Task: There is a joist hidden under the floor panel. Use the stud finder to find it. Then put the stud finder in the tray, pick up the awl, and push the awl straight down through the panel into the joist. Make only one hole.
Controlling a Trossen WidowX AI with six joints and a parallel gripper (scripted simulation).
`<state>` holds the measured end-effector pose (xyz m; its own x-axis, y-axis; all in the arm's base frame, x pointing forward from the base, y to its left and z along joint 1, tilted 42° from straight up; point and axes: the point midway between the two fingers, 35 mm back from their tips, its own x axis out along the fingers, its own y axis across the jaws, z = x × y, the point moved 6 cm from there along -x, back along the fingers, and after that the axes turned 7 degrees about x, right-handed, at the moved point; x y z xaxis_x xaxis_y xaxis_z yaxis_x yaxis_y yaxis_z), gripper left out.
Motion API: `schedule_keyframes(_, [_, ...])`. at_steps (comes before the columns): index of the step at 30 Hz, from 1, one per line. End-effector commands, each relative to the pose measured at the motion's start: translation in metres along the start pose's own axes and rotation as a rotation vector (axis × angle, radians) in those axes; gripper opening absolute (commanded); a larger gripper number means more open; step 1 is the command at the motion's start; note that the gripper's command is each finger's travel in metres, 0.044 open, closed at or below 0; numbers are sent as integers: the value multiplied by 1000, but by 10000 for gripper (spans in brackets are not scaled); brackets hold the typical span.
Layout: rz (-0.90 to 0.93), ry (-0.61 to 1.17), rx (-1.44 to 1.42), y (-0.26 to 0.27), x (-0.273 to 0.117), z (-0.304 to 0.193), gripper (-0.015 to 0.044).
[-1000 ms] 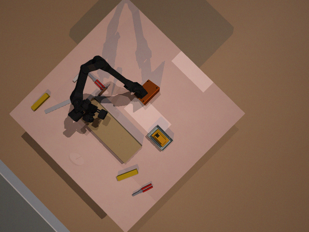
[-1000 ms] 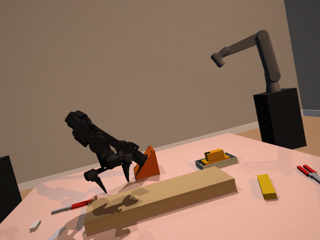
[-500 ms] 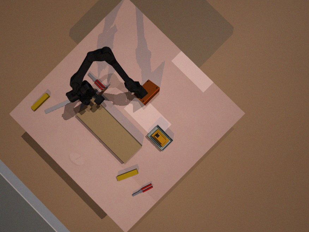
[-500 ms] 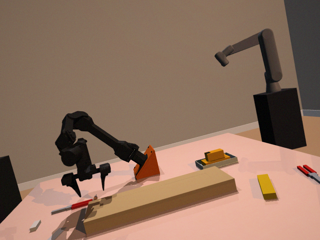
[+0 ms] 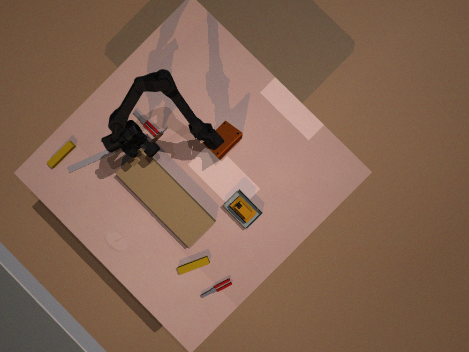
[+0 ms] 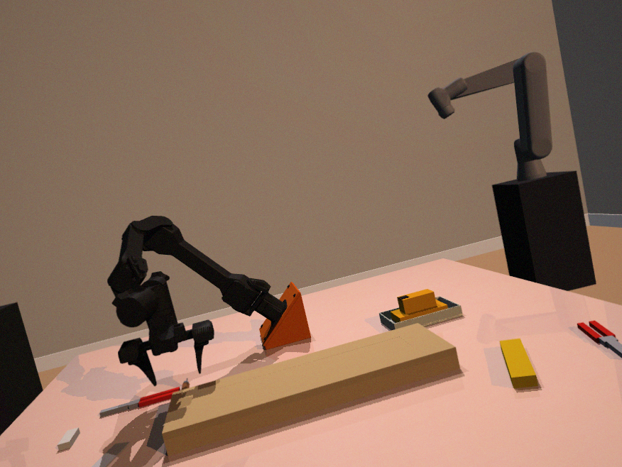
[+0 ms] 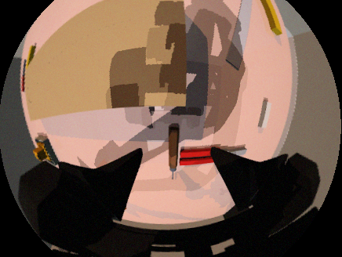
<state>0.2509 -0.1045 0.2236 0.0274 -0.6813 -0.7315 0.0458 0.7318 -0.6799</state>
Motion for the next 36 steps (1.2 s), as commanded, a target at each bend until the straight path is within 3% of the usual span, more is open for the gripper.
schedule_keyframes(1, [2, 5, -7, 2, 7, 0, 440])
schedule_keyframes(28, [-1, 4, -8, 1, 43, 1, 440])
schedule_keyframes(36, [-1, 4, -8, 1, 43, 1, 230])
